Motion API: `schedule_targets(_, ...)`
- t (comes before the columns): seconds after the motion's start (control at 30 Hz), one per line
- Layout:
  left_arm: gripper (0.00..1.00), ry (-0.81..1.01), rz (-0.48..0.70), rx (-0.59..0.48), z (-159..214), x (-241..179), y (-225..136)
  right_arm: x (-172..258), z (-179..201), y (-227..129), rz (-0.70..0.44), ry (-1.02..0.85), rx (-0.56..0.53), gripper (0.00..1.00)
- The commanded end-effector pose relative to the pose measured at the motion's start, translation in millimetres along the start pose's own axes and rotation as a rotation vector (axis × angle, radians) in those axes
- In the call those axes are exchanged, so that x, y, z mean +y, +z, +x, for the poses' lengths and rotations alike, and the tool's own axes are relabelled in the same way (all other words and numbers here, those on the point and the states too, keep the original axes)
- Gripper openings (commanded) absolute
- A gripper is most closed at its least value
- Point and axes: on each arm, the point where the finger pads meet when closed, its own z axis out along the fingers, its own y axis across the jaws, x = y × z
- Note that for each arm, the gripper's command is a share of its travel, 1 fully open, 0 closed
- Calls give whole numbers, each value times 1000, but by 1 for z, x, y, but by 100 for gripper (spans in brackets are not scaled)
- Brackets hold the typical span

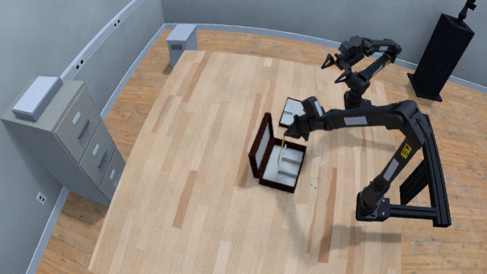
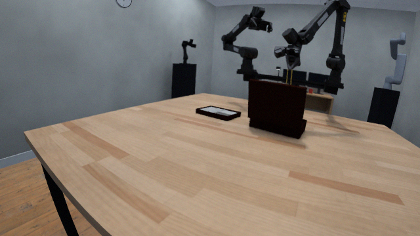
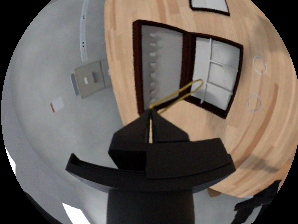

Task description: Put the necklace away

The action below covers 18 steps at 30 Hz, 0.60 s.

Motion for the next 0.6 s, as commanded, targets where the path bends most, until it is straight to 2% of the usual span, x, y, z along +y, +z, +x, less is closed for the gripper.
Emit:
schedule_targets(0.0,0,-40,-87,-39,-29,39,-2,-4,-2,1,10,-2,-28,100)
schedule_targets(0.57,0,-16,-159,-35,-54,36,12,-5,17,12,14,1,-28,100)
